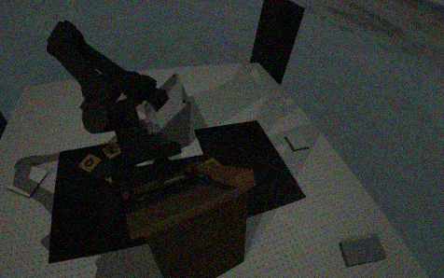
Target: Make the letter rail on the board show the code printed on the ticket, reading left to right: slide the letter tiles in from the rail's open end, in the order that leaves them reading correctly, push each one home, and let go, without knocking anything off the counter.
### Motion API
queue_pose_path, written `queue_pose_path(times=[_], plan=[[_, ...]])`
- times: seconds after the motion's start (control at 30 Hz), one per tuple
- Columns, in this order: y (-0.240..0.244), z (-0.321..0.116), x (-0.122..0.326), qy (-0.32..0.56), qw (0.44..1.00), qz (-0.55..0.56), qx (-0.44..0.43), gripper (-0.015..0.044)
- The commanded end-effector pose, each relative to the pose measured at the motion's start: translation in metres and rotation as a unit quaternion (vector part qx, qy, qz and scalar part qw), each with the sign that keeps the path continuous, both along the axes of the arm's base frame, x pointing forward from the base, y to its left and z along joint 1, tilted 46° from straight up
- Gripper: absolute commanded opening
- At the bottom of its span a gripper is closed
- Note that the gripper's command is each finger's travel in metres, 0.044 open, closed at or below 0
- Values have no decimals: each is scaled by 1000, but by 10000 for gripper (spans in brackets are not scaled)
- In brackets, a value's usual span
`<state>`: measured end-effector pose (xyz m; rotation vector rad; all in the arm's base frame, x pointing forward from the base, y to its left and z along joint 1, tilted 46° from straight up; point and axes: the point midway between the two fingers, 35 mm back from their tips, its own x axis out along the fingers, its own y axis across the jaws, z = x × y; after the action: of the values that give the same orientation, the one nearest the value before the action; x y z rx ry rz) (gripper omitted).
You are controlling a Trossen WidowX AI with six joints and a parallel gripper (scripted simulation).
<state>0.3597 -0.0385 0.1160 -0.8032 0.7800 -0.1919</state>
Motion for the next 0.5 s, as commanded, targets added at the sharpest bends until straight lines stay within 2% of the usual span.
queue_pose_path(times=[0.0, 0.47], plan=[[1, -6, -3, 4, 1000, -2, -1, 0], [10, -14, -5, 4, 1000, -2, 0, 0]])
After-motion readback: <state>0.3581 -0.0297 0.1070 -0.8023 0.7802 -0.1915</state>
